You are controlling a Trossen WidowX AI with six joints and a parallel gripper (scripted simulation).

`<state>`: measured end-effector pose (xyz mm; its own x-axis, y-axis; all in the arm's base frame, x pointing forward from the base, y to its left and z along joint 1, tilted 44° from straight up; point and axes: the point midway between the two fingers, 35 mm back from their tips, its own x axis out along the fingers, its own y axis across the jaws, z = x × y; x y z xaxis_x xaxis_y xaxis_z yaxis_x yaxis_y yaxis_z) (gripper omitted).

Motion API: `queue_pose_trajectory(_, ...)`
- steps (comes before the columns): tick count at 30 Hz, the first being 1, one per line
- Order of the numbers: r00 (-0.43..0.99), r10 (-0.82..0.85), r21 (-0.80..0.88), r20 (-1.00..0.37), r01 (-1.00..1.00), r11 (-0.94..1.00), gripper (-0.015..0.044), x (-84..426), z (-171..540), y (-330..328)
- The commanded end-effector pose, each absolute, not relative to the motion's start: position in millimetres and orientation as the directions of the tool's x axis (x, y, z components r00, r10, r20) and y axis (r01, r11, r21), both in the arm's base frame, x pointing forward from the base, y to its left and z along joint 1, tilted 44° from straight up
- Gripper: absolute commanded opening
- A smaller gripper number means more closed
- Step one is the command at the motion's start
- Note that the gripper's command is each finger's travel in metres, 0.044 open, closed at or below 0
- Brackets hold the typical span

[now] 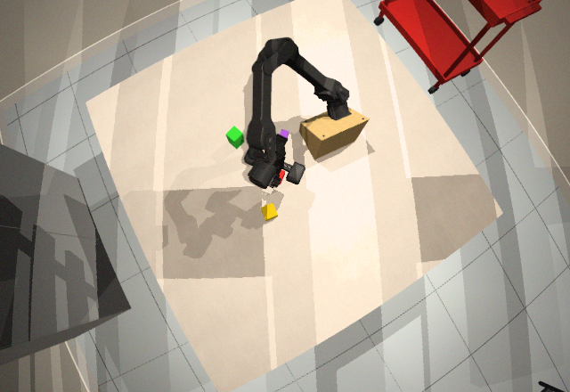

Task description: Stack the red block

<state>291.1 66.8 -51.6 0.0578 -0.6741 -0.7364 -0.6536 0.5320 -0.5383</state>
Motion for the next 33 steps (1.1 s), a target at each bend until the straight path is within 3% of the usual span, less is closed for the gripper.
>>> queue_pose_trajectory(1, 0.032, -0.691, -0.532, -0.722, -0.665, 0.525, 0.0440, 284.8, -73.6, 41.5)
queue_pose_trajectory(33, 0.032, -0.693, -0.533, -0.721, -0.665, 0.524, 0.0440, 285.2, -106.3, 12.2)
